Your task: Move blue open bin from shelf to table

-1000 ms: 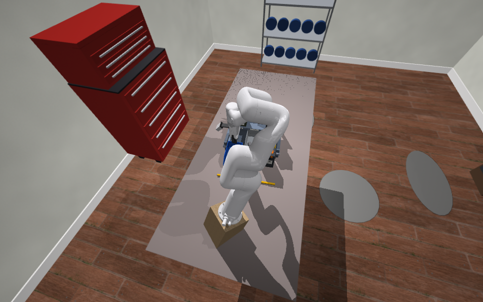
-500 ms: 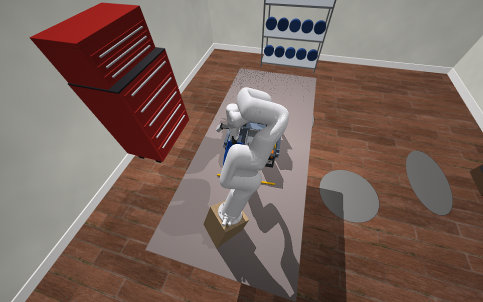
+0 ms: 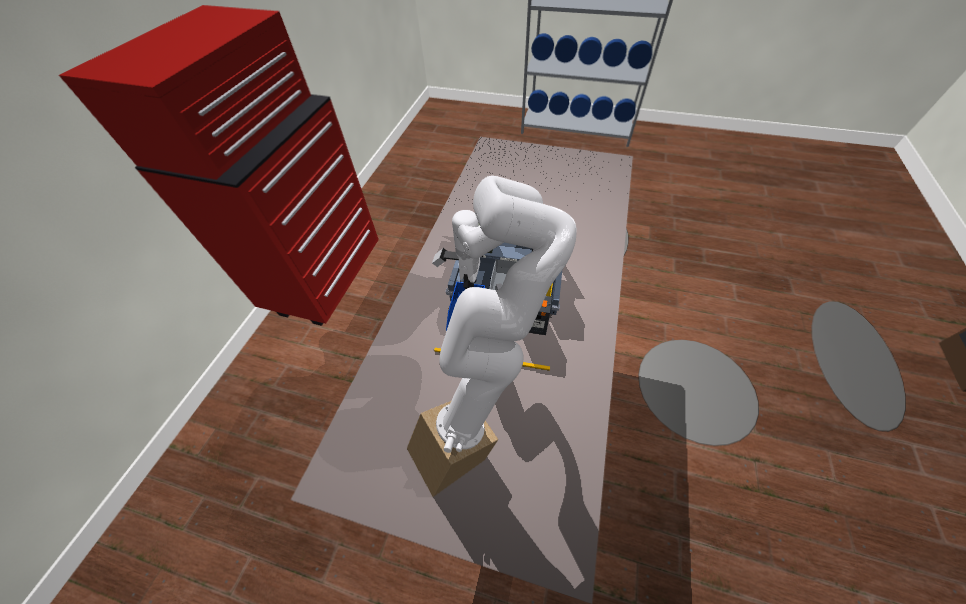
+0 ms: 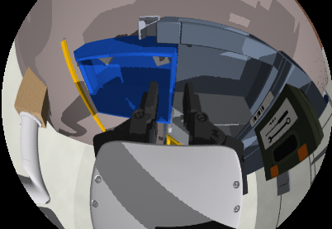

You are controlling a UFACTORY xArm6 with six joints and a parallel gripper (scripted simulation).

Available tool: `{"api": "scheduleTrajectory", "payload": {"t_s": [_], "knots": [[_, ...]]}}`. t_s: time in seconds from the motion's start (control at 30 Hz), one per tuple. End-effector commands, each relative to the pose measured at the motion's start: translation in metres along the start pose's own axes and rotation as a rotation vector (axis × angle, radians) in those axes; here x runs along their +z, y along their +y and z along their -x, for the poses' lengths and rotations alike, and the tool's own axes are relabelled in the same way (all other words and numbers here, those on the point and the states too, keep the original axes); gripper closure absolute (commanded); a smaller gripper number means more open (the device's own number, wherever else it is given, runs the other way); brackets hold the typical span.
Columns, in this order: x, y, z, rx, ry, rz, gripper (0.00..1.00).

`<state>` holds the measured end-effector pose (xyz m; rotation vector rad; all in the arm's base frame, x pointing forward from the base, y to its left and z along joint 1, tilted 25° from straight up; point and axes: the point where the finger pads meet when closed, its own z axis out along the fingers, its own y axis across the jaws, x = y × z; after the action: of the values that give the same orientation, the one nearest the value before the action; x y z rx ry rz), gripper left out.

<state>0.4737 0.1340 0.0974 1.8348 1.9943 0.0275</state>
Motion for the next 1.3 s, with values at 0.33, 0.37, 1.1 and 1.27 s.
{"api": "scheduleTrajectory", "payload": {"t_s": [0.33,0.37,1.1,1.27], "knots": [[0.009,0.001,0.000,0.001,0.001,0.004,0.67],[0.009,0.001,0.000,0.001,0.001,0.004,0.67],[0.011,0.001,0.000,0.001,0.001,0.004,0.67],[0.011,0.001,0.000,0.001,0.001,0.004,1.00]]}}
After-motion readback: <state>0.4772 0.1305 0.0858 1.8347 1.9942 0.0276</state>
